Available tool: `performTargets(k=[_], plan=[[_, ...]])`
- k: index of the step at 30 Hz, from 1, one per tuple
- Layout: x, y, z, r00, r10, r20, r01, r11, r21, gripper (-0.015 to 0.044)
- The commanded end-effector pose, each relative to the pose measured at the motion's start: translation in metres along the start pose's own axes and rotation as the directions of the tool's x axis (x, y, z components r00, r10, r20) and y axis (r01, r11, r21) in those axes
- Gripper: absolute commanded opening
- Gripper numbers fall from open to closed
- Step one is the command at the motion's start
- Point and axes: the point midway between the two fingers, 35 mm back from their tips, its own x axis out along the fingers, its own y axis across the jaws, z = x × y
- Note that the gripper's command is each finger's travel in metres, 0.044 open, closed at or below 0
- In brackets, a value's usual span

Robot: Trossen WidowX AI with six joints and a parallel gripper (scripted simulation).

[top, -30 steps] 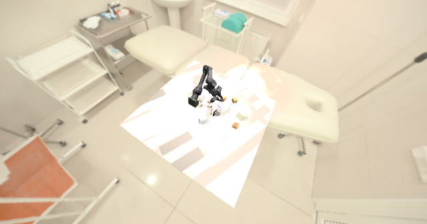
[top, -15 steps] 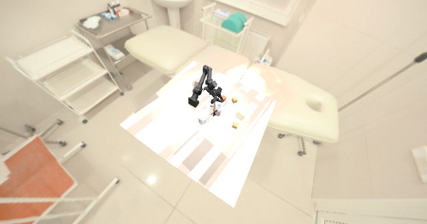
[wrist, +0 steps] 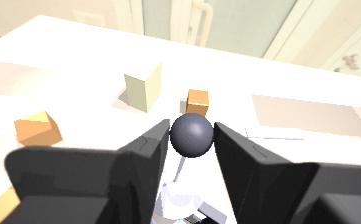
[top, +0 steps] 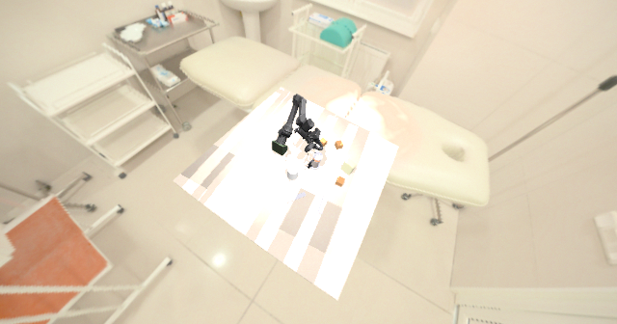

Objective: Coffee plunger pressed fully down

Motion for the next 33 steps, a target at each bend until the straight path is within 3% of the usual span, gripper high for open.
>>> performTargets(k=[1, 33], plan=[[0.009, -0.002, -0.021, 0.999, -0.001, -0.035, 0.002, 0.999, 0.033, 0.0123], [0.042, 0.001, -0.059, 1.000, 0.008, -0.018, -0.008, 0.999, 0.038, 0.0123]])
